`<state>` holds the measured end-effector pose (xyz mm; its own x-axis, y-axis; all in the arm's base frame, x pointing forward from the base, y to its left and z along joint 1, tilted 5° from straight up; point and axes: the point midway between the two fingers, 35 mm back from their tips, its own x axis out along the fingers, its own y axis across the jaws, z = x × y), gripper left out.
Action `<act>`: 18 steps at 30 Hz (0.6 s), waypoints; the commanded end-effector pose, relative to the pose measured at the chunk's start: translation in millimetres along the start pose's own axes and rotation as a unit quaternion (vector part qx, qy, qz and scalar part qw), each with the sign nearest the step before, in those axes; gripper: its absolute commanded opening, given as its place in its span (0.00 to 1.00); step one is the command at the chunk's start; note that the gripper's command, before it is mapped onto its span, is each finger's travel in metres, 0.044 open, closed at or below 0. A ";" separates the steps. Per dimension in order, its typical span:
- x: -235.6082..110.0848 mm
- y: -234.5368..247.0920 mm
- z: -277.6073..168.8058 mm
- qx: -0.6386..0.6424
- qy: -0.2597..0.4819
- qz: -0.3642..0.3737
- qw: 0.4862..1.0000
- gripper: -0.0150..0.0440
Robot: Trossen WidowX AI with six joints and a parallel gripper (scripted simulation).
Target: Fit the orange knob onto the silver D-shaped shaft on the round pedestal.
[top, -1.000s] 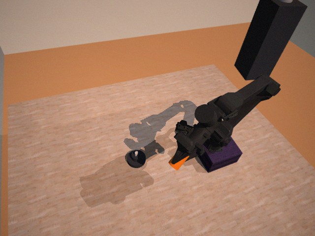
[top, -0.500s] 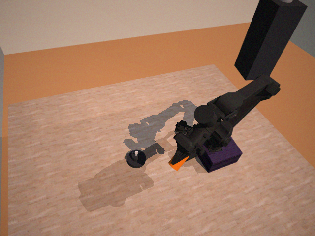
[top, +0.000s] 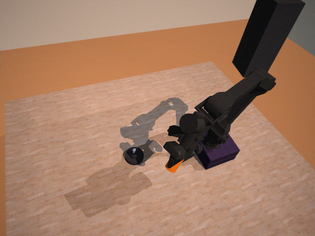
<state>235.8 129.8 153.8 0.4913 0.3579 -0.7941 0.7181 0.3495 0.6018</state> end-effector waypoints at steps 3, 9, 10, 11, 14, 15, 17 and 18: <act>8.0 0.5 0.7 -0.003 -0.003 -0.047 0.999 0.25; 18.2 -2.9 0.7 -0.003 -0.003 -0.100 0.995 0.25; 19.8 -3.5 0.7 -0.003 -0.003 -0.108 0.994 0.25; 21.4 -4.0 0.7 -0.003 -0.003 -0.116 0.993 0.25; 26.5 -5.7 0.7 -0.002 -0.003 -0.142 0.990 0.25; 28.2 -6.2 0.7 -0.002 -0.003 -0.151 0.989 0.25; 31.5 -7.3 0.7 -0.002 -0.003 -0.168 0.986 0.25; 33.2 -7.9 0.7 -0.002 -0.003 -0.176 0.984 0.25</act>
<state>243.4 137.1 124.7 0.2465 0.2319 -0.9410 0.8356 0.4410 0.3276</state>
